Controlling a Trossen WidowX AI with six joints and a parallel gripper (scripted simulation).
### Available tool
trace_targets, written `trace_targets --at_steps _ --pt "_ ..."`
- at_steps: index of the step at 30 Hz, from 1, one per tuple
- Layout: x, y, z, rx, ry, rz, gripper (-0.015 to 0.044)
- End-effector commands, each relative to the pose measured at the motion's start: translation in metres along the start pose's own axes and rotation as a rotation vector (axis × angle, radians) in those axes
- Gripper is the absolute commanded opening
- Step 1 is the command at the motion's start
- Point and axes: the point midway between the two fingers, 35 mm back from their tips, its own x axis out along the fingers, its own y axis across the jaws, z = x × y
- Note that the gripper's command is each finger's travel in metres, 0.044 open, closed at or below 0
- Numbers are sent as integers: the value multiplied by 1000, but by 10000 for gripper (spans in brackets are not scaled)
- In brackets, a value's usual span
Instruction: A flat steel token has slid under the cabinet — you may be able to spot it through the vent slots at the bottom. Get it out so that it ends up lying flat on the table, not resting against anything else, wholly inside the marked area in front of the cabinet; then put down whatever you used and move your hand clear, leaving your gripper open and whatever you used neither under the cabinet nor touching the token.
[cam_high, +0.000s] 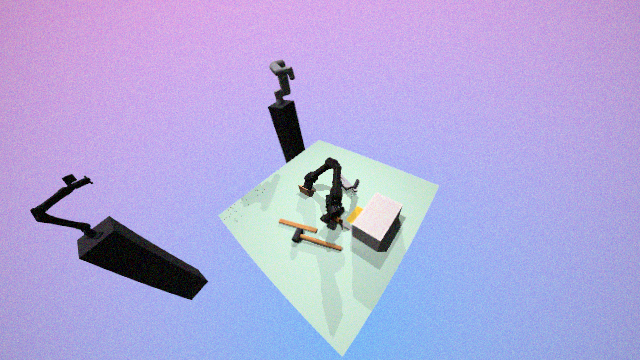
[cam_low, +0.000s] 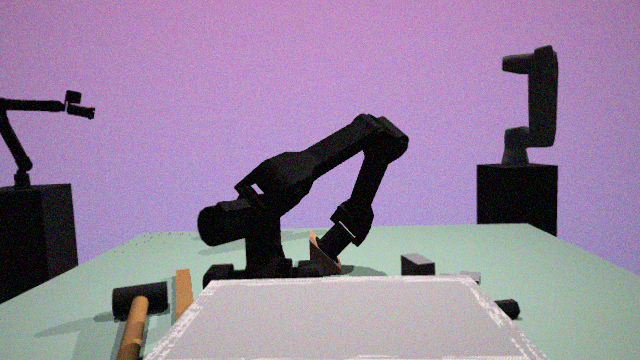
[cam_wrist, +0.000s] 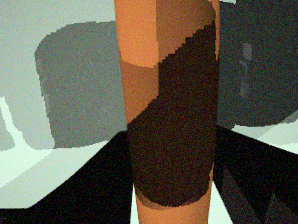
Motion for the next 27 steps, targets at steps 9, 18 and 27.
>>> trace_targets --at_steps 9,18,27 --pt "-1 -2 12 8 -3 0 0" --pt "-1 -2 21 8 -4 0 0" --pt "-1 -2 29 8 -4 1 0"
